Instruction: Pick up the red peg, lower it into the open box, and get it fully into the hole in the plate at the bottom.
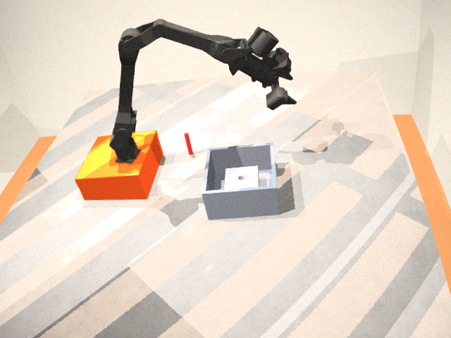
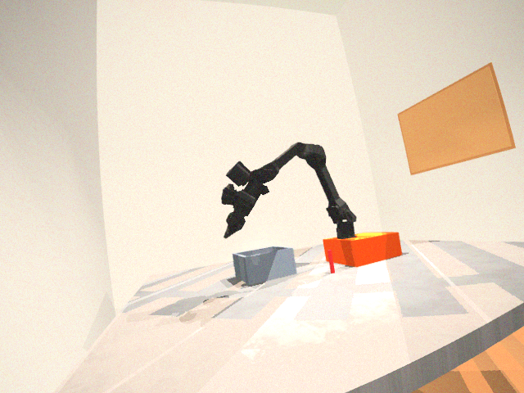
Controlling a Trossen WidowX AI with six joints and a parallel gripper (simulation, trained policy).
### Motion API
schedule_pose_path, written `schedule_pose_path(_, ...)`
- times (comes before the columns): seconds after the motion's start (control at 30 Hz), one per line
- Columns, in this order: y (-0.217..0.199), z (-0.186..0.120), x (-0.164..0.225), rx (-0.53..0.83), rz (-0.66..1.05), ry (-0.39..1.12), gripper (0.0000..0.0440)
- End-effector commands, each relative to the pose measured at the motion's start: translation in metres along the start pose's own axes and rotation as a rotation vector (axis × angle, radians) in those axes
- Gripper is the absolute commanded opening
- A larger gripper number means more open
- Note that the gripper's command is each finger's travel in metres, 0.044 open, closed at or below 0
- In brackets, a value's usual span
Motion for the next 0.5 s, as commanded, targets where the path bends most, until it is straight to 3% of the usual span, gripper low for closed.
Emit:
schedule_pose_path(0.0,0.01,-0.012,0.016,0.02,0.07,0.075,0.044)
schedule_pose_path(0.47,0.043,-0.079,0.092,0.202,0.385,0.387,0.0439)
Point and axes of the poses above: the point midway between the two fingers, 35 mm back from their tips, its own z axis out along the fingers, its own y axis across the jaws, x = y × z, the point moved 4 cm from there along -z, back along the fingers, and after that the axes turned 3 degrees about -z, right-handed, at the moved point
